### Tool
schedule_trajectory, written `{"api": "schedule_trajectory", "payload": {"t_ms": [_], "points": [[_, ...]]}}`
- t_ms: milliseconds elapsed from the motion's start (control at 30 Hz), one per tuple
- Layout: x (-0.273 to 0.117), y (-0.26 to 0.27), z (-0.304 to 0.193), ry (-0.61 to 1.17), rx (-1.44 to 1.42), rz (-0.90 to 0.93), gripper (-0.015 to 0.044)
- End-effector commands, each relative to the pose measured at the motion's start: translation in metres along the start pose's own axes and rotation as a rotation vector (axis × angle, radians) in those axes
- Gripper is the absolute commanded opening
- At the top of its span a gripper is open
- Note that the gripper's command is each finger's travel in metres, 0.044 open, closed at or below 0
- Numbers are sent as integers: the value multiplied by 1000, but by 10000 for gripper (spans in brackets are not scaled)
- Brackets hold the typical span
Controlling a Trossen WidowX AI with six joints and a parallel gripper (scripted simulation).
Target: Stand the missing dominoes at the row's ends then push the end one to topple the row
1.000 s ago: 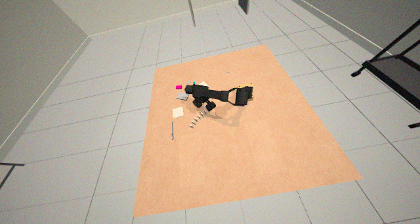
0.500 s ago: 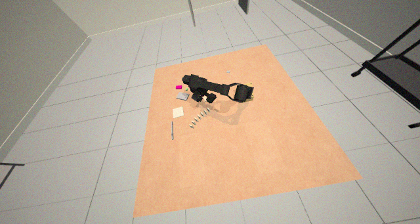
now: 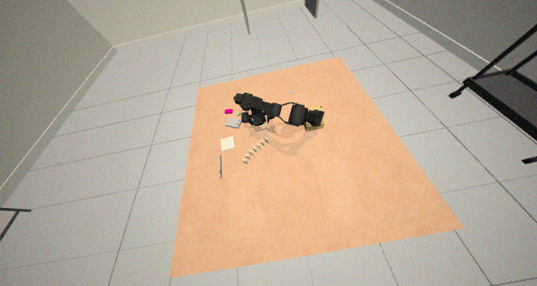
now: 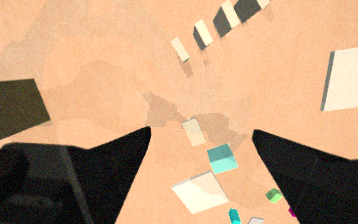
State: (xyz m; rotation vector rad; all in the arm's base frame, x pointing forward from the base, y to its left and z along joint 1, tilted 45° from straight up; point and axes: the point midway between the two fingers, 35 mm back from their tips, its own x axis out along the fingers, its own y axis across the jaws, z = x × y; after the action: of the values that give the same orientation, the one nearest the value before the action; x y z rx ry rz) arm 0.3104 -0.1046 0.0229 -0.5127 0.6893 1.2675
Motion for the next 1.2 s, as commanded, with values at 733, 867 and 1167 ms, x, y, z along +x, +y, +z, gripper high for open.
{"api": "schedule_trajectory", "payload": {"t_ms": [733, 867, 1167], "points": [[95, 6, -37, -6, -407, 12, 440], [97, 6, -37, -6, -407, 12, 440], [110, 7, -36, -7, -407, 12, 440]]}}
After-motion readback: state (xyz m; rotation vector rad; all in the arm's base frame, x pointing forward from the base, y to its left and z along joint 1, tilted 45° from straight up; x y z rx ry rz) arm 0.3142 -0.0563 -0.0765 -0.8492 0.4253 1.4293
